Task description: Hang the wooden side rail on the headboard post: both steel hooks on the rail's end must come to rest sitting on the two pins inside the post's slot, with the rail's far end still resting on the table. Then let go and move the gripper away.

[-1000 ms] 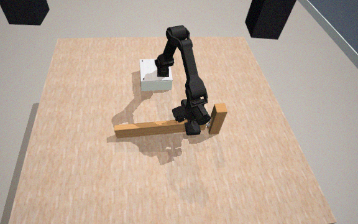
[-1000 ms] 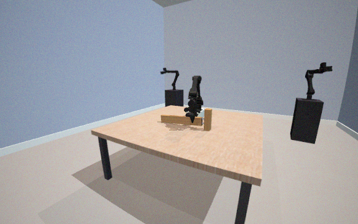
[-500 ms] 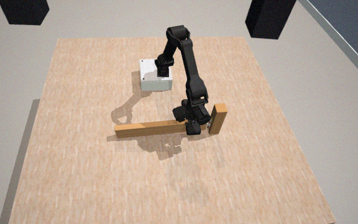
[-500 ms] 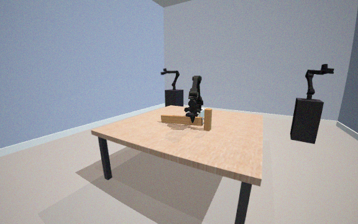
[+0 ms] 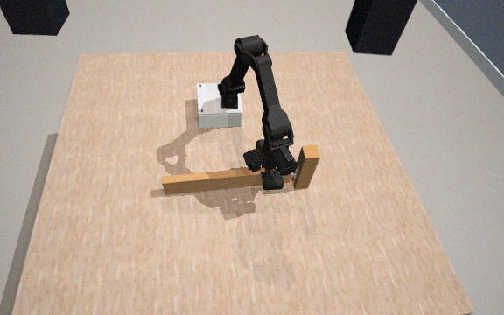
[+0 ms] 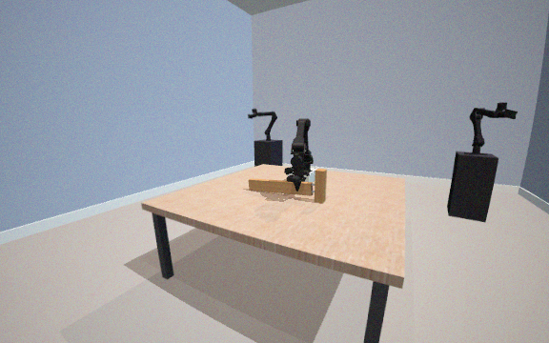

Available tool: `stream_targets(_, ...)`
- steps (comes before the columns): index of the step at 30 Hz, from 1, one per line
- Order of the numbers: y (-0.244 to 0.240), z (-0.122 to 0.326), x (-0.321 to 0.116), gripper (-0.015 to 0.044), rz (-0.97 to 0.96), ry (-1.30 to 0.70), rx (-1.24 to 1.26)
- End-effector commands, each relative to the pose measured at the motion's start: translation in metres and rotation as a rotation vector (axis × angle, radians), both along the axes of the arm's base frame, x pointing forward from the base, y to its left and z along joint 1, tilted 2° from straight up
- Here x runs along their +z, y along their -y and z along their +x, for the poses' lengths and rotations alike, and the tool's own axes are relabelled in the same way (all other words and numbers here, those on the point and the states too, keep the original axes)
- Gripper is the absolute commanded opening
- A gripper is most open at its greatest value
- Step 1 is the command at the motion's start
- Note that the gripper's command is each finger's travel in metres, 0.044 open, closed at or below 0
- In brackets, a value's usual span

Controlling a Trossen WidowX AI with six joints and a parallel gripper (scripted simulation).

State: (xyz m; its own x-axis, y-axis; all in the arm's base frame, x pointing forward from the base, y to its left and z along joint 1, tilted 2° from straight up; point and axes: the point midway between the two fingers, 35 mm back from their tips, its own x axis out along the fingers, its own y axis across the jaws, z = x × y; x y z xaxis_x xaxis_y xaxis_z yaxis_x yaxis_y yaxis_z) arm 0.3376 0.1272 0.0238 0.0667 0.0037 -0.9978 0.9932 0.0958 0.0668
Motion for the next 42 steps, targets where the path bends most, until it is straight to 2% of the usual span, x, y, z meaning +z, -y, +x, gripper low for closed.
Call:
stream_targets(1,-0.0009,-0.0005,0.001,0.0,0.002,0.002,-0.004)
stream_targets(42,-0.0055,0.0026,0.0033,0.0,0.002,0.003,-0.004)
